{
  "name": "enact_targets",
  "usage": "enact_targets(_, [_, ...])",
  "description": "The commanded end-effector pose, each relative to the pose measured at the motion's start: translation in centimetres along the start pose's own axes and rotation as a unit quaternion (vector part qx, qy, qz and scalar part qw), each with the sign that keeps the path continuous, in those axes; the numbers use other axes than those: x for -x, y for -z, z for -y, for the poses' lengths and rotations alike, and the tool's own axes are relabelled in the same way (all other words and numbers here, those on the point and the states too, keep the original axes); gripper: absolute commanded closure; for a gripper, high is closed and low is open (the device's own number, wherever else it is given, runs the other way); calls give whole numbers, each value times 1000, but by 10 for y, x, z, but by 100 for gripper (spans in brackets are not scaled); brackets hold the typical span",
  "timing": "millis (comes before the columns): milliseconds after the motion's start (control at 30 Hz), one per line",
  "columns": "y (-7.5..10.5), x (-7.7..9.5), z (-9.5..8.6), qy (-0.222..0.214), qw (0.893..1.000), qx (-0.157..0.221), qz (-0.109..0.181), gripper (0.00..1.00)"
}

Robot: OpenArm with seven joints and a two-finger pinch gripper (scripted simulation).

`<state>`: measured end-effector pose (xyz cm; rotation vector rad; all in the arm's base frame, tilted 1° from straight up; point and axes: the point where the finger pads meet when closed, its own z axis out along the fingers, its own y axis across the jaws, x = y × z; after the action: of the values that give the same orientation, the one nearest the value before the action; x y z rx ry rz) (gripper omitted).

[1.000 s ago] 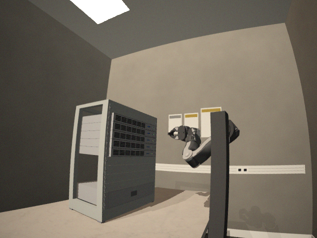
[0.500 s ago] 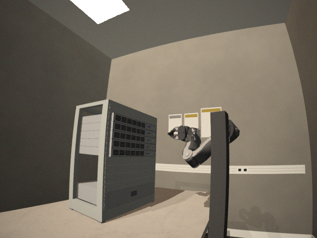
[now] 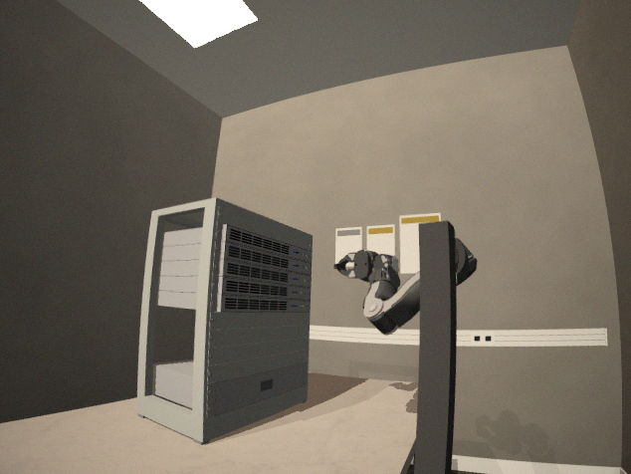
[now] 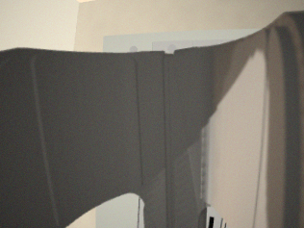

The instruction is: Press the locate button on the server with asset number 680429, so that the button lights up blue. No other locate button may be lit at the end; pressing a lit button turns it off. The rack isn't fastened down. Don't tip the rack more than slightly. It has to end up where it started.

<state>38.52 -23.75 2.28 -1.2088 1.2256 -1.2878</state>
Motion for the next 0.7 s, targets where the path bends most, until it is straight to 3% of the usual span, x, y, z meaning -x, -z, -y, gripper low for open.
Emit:
enact_targets(0, [1,1,2,-29,997,-4,76,100])
enact_targets(667, [-20,4,3,-29,997,-4,76,100])
